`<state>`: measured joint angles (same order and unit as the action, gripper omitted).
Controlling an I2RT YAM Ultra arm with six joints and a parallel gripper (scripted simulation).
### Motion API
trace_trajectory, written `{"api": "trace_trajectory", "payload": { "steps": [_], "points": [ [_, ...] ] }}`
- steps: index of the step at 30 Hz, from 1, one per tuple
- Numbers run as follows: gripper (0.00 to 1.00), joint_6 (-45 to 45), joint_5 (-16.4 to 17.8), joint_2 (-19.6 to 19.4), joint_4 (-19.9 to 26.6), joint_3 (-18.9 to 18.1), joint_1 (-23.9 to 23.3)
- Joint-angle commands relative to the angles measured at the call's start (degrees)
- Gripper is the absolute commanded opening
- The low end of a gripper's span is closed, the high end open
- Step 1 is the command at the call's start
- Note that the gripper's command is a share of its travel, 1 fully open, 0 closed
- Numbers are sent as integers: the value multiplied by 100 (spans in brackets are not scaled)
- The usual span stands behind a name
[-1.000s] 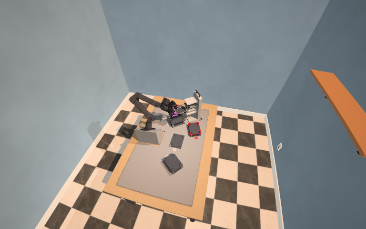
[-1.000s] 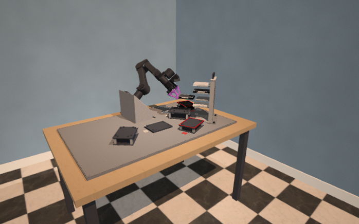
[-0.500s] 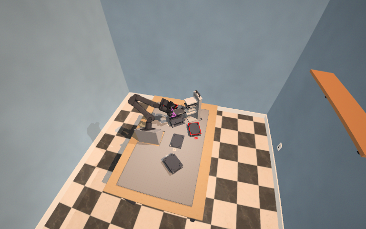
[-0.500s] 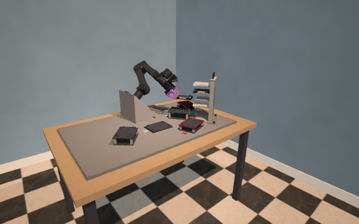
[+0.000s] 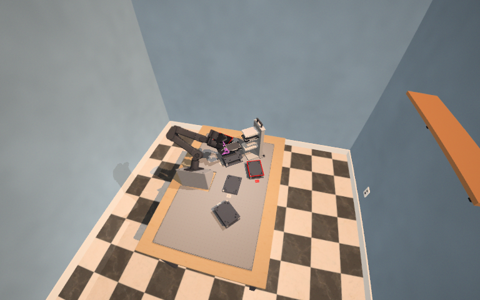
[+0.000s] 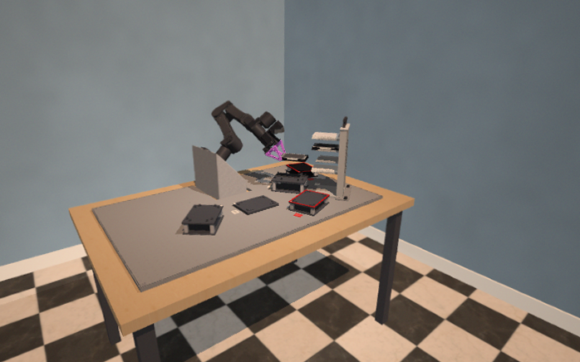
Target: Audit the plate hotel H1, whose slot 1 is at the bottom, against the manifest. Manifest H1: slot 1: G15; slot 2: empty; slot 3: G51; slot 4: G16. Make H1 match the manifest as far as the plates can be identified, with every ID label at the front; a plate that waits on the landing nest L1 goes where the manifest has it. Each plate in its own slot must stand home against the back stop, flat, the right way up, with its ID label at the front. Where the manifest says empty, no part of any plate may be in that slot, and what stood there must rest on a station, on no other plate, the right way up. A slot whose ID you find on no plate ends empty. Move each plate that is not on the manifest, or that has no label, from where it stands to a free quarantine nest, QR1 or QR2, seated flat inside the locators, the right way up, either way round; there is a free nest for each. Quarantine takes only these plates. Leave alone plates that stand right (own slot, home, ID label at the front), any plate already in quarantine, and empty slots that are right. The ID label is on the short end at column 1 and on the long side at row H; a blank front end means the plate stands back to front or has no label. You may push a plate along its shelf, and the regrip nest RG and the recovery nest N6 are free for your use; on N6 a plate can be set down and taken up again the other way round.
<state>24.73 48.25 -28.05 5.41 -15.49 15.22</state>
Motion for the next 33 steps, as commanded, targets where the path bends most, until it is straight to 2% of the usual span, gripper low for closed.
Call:
{"api": "trace_trajectory", "payload": {
  "steps": [1, 6, 12, 27, 30, 33],
  "points": [
    [86, -56, -1, 270, 185, 161, -91],
    [86, -67, -27, 469, 312, 161, -111],
    [86, -18, -99, 473, 273, 269, 48],
    [86, 150, -371, 503, -75, 408, 347],
    [86, 167, -399, 522, -86, 307, 359],
    [86, 184, -453, 501, -139, 445, 432]
  ]
}}
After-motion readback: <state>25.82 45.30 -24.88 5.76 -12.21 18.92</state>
